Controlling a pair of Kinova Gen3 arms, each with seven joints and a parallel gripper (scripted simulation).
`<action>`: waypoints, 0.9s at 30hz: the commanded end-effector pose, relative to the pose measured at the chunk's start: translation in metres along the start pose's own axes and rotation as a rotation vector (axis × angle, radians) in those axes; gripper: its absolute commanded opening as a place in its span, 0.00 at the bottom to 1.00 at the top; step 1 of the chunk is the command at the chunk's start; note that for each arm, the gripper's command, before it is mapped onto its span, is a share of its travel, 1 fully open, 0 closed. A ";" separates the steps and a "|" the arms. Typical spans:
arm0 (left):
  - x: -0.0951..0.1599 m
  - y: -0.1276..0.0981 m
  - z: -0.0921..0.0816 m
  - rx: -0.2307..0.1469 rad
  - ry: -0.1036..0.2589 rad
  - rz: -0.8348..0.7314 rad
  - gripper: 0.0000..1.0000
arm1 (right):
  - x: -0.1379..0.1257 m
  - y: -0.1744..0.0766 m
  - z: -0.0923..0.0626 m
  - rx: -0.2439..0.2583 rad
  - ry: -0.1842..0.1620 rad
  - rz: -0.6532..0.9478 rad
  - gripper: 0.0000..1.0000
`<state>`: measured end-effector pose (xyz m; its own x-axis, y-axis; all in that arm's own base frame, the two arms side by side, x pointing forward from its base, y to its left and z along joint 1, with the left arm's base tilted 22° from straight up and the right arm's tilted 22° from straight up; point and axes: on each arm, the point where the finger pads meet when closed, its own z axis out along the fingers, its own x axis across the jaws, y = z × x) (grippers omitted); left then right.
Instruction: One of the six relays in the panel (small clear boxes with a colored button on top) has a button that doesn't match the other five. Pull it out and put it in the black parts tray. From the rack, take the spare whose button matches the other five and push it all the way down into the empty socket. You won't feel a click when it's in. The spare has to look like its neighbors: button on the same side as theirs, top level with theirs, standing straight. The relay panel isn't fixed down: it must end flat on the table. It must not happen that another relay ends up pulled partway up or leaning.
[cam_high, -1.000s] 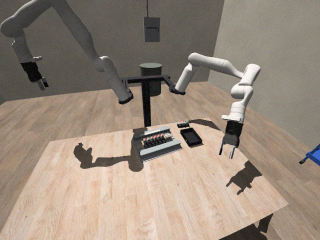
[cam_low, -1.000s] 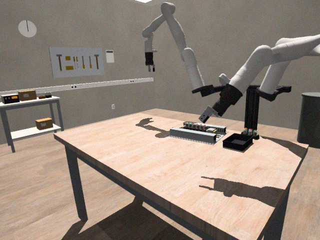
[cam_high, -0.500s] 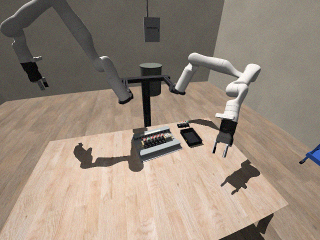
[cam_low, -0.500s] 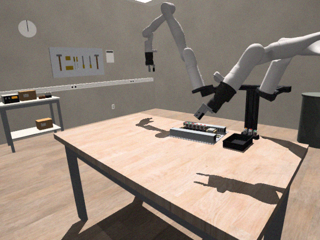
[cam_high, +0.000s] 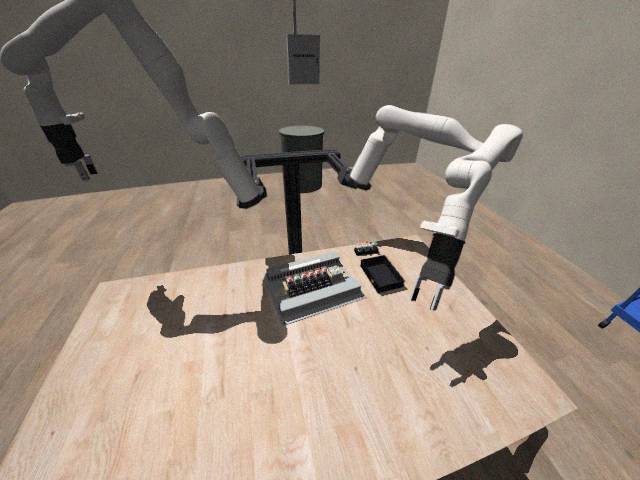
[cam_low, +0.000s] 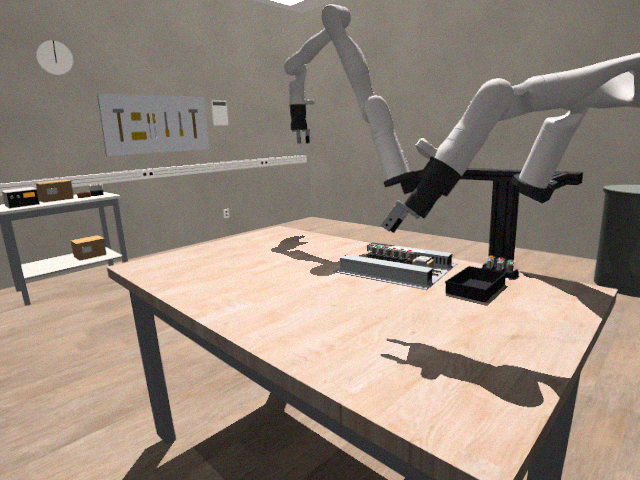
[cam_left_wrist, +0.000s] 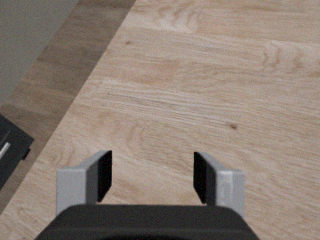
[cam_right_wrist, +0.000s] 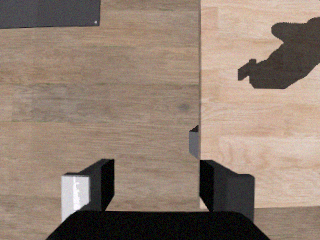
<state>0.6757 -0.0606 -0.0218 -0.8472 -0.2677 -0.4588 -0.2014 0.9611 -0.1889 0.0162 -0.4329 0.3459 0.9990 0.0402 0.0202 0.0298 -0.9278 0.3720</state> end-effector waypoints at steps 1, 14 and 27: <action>0.008 -0.009 -0.002 -0.012 0.033 -0.008 1.00 | 0.000 0.000 0.000 -0.001 0.000 0.000 1.00; 0.030 -0.028 -0.004 -0.015 0.041 -0.010 1.00 | 0.000 0.000 0.000 -0.001 0.000 0.000 1.00; 0.055 -0.046 -0.008 -0.042 0.085 -0.013 1.00 | 0.000 0.000 0.000 -0.001 0.000 0.000 1.00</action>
<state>0.6402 -0.1120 -0.0314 -0.8747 -0.2755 -0.3988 -0.2259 0.9596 -0.1676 0.0162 -0.4329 0.3459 0.9990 0.0402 0.0202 0.0298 -0.9278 0.3720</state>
